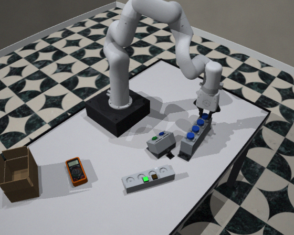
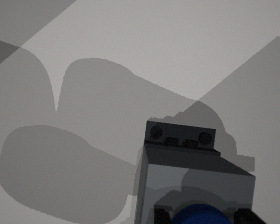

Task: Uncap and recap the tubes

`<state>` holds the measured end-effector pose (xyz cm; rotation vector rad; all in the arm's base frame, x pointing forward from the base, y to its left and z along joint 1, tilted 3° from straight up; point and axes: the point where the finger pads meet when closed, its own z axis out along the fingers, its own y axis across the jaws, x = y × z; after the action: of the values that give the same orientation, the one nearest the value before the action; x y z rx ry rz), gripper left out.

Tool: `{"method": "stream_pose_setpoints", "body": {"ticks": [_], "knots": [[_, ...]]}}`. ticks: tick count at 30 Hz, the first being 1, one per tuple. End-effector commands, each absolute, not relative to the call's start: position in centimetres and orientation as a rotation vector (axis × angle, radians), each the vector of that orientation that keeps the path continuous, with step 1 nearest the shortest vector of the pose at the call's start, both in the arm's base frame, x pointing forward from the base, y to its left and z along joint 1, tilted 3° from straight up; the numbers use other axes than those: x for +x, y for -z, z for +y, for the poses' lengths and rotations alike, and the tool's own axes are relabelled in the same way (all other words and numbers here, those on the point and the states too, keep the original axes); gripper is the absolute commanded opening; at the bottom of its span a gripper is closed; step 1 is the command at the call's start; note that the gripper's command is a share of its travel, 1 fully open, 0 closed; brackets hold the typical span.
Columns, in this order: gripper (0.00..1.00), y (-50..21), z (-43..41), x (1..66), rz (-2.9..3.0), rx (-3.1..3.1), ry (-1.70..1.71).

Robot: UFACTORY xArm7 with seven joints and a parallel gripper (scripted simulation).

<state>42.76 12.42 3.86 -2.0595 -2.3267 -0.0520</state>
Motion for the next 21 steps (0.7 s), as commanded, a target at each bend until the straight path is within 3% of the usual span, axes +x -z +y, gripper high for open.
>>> {"method": "stream_pose_setpoints", "body": {"ticks": [1, 20, 21], "knots": [[0.0, -3.97, 12.45, 42.92, -2.246, -2.151, 0.053], [0.0, -3.97, 12.45, 42.92, -1.911, -2.448, 0.045], [0.46, -3.97, 12.45, 42.91, -1.911, -2.448, 0.045]]}}
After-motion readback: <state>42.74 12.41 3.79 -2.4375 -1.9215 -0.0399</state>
